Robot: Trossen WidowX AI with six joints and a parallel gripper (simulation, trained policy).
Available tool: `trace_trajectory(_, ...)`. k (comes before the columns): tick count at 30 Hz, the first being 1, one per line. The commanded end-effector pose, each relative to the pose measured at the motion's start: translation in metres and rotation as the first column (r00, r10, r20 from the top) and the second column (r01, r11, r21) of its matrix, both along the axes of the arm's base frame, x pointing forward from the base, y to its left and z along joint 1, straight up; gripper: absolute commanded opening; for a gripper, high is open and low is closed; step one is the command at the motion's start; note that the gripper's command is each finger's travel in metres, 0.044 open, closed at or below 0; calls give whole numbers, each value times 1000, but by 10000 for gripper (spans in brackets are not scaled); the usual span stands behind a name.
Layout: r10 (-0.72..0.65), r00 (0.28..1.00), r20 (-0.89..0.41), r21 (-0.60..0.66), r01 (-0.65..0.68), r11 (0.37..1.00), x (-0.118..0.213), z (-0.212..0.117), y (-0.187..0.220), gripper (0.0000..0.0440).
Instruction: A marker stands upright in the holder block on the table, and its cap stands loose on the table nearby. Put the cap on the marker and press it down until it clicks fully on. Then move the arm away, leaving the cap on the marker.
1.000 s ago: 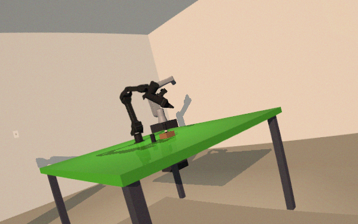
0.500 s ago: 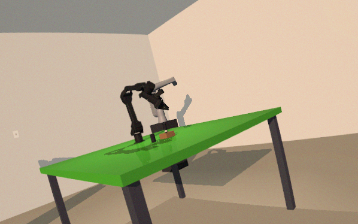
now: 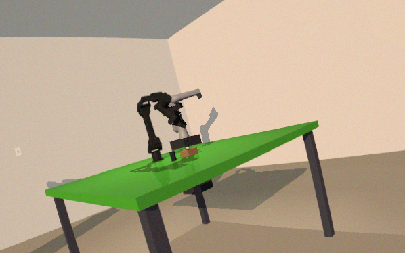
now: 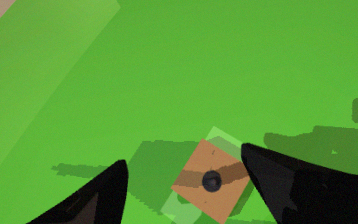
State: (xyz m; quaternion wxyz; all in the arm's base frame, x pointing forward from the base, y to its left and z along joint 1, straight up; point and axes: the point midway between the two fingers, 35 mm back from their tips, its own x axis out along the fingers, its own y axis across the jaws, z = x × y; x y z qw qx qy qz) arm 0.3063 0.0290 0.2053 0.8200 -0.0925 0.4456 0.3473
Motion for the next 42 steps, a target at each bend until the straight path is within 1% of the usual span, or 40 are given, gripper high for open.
trace_trajectory(1, -19, 1000, -20, -33, 18, 999, 1, -2, -13, 334)
trace_trajectory(22, -98, 983, -154, -158, 74, 985, -3, -23, -65, 334)
trace_trajectory(42, -134, 951, -278, -273, 56, 960, -6, -51, -107, 333)
